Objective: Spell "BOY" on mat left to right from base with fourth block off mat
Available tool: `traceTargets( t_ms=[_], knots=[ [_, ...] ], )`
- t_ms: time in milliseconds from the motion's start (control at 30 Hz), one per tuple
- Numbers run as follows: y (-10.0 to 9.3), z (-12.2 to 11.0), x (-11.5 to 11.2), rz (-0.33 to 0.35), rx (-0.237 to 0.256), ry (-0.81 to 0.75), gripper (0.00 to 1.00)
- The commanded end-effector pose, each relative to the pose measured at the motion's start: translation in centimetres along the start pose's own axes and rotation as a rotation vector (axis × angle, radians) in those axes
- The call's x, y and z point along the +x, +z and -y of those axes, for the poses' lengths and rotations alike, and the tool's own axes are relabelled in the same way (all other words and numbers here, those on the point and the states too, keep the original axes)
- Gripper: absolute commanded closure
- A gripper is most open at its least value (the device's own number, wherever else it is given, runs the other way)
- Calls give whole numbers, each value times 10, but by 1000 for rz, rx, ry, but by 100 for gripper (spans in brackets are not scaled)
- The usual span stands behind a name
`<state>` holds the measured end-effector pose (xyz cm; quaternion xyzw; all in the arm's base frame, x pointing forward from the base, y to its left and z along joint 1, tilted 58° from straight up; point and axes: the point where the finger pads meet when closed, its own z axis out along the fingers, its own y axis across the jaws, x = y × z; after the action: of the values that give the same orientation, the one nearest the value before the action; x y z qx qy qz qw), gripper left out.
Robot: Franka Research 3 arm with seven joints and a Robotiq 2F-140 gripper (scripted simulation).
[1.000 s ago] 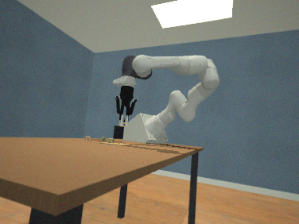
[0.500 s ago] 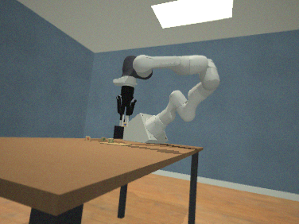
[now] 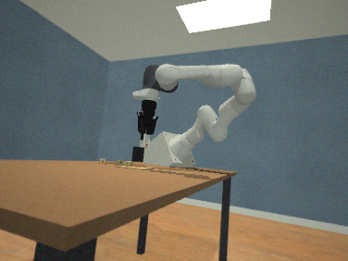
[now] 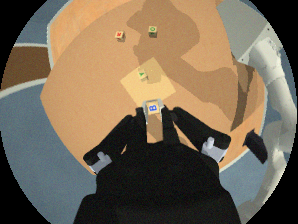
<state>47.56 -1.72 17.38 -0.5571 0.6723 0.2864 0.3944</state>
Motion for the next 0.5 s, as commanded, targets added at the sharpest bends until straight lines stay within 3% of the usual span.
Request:
traceTargets(
  t_ms=[0,467],
  knots=[
    [0,-1,0,-2,-1,-139,87],
    [0,-2,-2,-1,0,-264,87]
  ],
)
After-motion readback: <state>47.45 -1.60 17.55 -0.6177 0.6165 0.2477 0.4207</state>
